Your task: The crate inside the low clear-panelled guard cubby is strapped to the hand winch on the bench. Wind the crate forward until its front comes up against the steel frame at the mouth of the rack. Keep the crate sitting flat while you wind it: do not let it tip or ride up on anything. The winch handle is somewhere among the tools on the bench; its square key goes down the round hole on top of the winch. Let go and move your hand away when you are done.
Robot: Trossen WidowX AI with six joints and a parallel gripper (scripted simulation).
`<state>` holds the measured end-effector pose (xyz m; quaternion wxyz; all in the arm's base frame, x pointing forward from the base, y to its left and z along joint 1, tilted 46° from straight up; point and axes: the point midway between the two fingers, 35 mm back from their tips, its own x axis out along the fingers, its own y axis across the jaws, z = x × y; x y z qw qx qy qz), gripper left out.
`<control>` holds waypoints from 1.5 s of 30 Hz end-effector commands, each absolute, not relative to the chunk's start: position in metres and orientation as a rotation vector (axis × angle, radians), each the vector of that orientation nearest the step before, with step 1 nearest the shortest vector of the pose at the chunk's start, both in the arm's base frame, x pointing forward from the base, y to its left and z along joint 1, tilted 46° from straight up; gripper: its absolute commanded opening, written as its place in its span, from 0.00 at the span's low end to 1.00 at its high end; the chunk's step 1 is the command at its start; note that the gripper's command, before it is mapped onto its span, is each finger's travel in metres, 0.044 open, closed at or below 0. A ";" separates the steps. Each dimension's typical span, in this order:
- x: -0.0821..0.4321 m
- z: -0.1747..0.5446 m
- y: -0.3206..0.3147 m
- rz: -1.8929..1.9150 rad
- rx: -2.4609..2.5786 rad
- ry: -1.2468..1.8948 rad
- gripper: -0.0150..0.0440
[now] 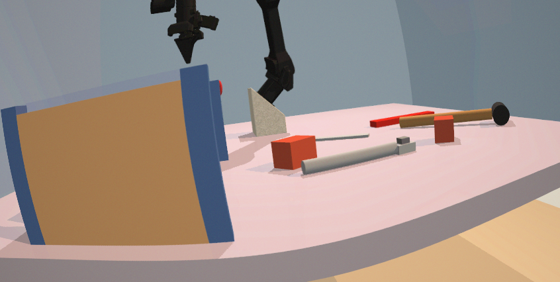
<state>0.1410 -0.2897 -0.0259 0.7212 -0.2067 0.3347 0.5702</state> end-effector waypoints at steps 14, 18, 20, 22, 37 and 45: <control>0.147 -0.020 -0.278 0.792 0.070 1.178 0.70; 0.150 -0.018 -0.272 0.524 0.323 1.311 0.88; 0.151 -0.017 -0.268 0.382 0.451 1.357 0.97; 0.152 -0.016 -0.264 0.237 0.579 1.391 1.00; 0.156 -0.011 -0.239 -0.675 1.376 1.294 1.00; 0.156 -0.011 -0.239 -0.686 1.387 1.290 1.00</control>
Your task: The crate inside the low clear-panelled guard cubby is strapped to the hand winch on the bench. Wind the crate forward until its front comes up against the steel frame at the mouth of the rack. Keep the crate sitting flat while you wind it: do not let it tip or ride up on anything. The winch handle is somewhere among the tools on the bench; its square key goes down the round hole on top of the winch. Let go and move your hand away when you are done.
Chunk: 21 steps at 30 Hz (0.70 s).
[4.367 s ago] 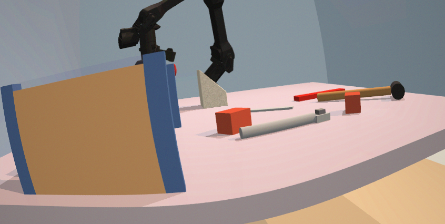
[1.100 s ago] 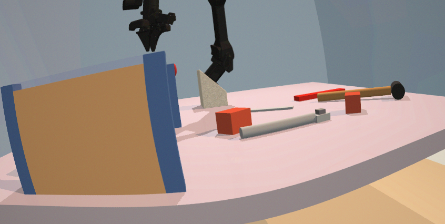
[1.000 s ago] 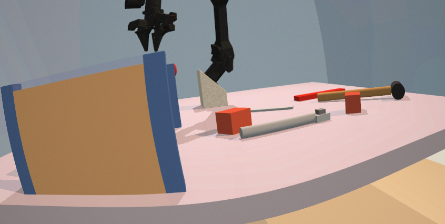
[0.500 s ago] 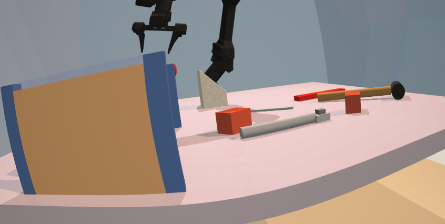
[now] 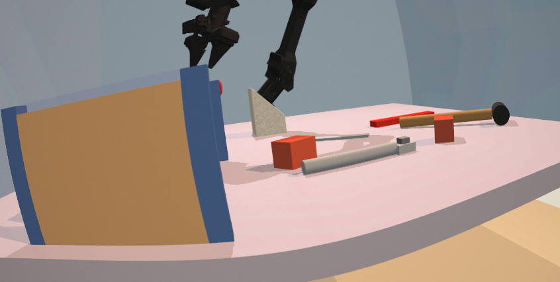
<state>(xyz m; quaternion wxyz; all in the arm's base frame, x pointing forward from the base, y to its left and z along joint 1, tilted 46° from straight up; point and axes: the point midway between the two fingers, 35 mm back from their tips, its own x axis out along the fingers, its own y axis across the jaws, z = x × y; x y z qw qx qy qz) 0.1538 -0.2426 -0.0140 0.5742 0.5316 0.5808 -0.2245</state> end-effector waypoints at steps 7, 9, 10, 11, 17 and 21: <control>0.156 -0.011 -0.239 -0.686 1.387 1.290 1.00; 0.156 -0.012 -0.238 -0.686 1.387 1.291 1.00; 0.156 -0.013 -0.237 -0.686 1.387 1.291 1.00; 0.157 -0.014 -0.236 -0.687 1.387 1.291 1.00; 0.159 -0.021 -0.230 -0.689 1.390 1.291 1.00; 0.160 -0.026 -0.226 -0.691 1.392 1.291 1.00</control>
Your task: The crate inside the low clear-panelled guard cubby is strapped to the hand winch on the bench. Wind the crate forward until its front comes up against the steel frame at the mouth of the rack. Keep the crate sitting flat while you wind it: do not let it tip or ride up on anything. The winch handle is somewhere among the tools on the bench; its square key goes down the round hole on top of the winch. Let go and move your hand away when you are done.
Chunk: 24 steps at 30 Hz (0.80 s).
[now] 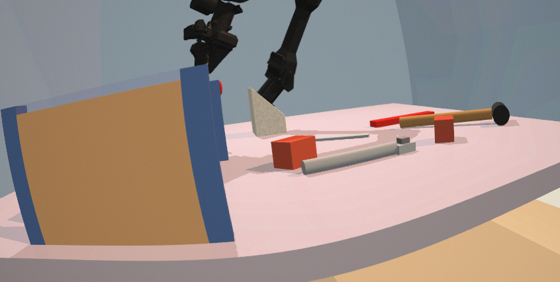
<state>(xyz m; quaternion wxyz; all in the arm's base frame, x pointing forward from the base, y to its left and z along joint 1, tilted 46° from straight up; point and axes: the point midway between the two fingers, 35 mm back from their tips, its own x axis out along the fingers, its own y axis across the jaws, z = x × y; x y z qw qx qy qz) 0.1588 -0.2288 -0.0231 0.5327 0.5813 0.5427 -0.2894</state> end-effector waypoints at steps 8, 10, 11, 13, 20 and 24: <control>0.162 -0.036 -0.217 -0.694 1.395 1.292 1.00; 0.163 -0.038 -0.215 -0.695 1.396 1.292 1.00; 0.163 -0.039 -0.214 -0.695 1.396 1.292 1.00; 0.163 -0.042 -0.211 -0.696 1.397 1.293 1.00; 0.165 -0.049 -0.203 -0.699 1.400 1.293 1.00; 0.165 -0.054 -0.198 -0.700 1.402 1.294 1.00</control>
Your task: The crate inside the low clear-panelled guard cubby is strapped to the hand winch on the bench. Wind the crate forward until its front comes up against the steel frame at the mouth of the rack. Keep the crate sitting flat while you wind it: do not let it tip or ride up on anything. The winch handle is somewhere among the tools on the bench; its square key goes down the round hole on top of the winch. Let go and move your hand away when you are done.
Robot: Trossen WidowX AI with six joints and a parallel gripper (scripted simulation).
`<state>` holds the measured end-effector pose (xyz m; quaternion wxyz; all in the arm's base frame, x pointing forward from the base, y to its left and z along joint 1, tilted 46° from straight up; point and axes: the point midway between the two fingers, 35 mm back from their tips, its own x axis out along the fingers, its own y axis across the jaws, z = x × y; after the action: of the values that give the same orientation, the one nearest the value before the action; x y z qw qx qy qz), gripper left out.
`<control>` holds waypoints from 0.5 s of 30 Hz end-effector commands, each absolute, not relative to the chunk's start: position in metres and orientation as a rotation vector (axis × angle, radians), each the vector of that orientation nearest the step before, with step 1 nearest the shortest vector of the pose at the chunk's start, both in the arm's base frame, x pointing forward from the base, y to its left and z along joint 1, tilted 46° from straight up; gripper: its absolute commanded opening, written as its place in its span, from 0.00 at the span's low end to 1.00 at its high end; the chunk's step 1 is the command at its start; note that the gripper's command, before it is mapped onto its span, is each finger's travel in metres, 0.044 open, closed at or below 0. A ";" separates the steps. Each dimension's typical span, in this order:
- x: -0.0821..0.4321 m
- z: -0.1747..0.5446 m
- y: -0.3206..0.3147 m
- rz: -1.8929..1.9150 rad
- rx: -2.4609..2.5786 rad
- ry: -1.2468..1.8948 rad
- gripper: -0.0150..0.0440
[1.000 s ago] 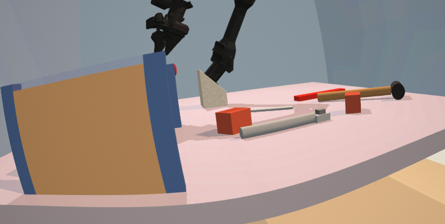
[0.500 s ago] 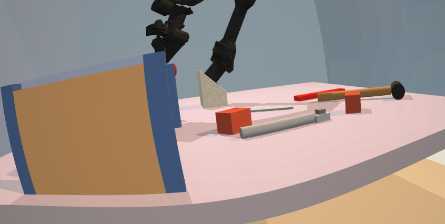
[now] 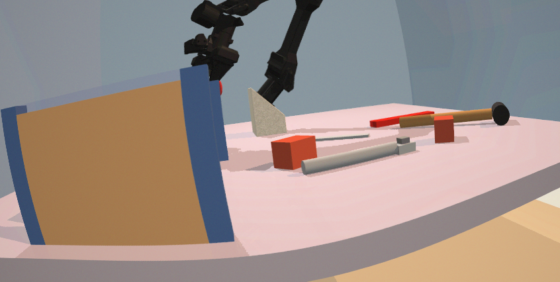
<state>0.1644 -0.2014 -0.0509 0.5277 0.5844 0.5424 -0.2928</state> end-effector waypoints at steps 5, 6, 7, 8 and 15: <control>0.166 -0.059 -0.192 -0.702 1.405 1.294 1.00; 0.166 -0.060 -0.191 -0.703 1.405 1.294 1.00; 0.166 -0.061 -0.190 -0.703 1.406 1.295 1.00; 0.166 -0.062 -0.189 -0.703 1.406 1.295 1.00; 0.165 -0.060 -0.190 -0.703 1.401 1.298 0.73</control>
<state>0.1653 -0.1903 -0.0603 0.5254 0.5859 0.5423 -0.2942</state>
